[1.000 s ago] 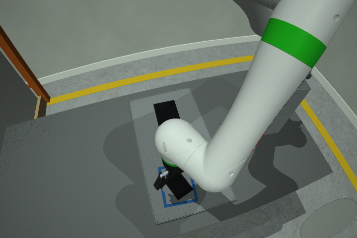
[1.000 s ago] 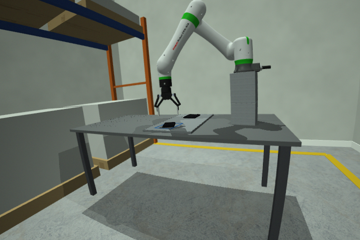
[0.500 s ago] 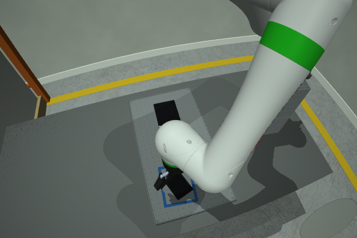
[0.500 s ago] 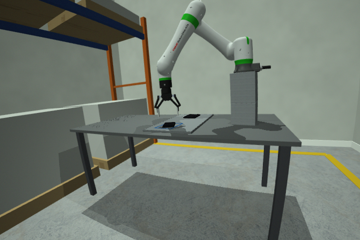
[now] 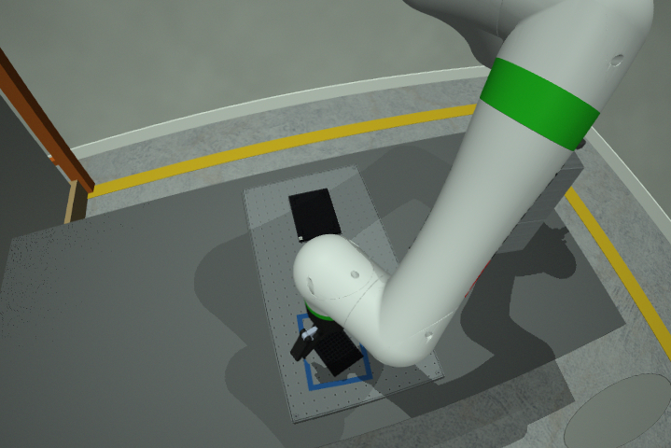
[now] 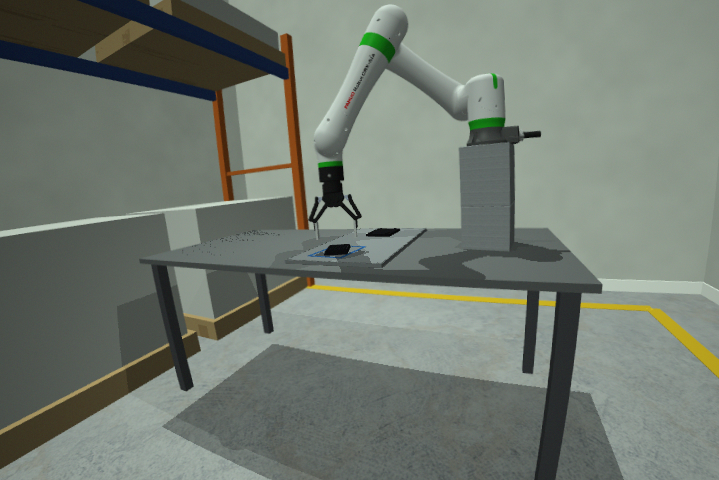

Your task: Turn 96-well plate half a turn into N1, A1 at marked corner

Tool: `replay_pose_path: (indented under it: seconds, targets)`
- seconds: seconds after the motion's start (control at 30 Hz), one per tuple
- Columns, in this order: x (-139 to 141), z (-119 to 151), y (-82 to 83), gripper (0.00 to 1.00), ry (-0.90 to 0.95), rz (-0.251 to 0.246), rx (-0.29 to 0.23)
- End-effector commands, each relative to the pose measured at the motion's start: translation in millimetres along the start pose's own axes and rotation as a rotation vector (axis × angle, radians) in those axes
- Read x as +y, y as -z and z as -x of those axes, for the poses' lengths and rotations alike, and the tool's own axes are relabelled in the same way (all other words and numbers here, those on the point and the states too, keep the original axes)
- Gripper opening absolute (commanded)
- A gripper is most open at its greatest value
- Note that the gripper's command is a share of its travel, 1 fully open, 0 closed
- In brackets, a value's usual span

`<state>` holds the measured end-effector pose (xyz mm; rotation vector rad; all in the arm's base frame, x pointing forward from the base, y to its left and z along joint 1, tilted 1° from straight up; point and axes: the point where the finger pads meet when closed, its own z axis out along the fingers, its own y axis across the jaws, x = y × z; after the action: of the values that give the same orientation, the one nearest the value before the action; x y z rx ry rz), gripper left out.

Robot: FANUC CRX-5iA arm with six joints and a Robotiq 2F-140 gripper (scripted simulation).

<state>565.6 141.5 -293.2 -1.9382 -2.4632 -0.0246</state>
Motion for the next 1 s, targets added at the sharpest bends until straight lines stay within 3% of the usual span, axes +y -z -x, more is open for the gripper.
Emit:
replay_pose_path:
  seconds: [0.0, 0.6, 0.97]
  targets:
    - [0, 0, -5.8, 1.0, 0.0, 0.0, 0.0]
    - [0, 0, -32.5, 1.0, 0.0, 0.0, 0.0]
    - [0, 0, -33.3, 1.0, 0.0, 0.0, 0.0]
